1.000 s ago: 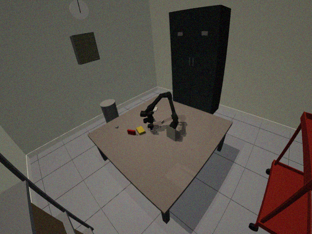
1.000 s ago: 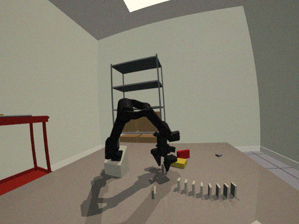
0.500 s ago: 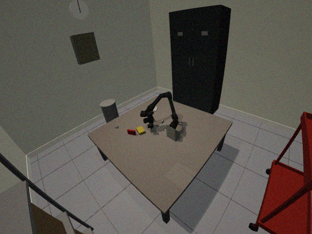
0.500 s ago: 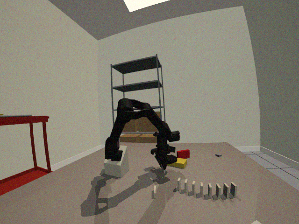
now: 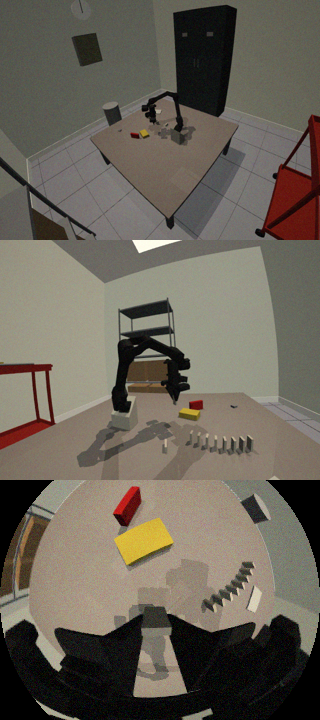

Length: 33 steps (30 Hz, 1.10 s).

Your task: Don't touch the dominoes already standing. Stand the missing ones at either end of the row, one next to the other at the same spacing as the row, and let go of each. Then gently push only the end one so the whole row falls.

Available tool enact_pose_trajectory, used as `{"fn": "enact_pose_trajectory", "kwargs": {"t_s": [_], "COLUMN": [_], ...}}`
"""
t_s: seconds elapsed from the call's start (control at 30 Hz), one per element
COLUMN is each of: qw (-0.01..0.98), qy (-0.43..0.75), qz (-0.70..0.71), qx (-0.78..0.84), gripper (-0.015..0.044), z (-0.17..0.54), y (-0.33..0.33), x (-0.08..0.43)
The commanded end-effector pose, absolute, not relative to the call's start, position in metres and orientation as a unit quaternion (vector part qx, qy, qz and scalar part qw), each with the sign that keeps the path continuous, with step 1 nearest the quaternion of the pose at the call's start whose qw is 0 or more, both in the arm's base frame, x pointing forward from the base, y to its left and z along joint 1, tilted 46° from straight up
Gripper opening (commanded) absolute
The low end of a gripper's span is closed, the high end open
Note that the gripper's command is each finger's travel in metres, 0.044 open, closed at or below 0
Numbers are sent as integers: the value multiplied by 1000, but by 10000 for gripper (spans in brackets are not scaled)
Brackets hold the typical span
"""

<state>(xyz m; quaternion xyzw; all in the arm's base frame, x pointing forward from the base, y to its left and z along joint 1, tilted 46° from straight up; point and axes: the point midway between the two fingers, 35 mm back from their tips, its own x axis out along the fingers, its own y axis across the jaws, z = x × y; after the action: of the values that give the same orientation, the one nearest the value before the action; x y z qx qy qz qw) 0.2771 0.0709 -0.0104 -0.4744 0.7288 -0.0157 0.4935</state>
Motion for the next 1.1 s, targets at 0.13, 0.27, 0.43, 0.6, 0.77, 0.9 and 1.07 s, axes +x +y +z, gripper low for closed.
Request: {"fn": "enact_pose_trajectory", "kwargs": {"t_s": [0.13, 0.27, 0.43, 0.6, 0.77, 0.9, 1.07], "qw": [499, 589, 661, 662, 662, 662, 663], "qy": [732, 708, 626, 622, 622, 623, 622], "qz": [-26, -180, -376, -384, -384, -384, -384], "qx": [-464, -346, -172, -165, -163, -162, -162], "gripper": [107, 107, 107, 107, 107, 107, 107], "z": [8, 41, 90, 92, 81, 65, 46], "y": [83, 50, -4, -6, -16, -32, -51], "x": [275, 304, 329, 330, 332, 333, 333]}}
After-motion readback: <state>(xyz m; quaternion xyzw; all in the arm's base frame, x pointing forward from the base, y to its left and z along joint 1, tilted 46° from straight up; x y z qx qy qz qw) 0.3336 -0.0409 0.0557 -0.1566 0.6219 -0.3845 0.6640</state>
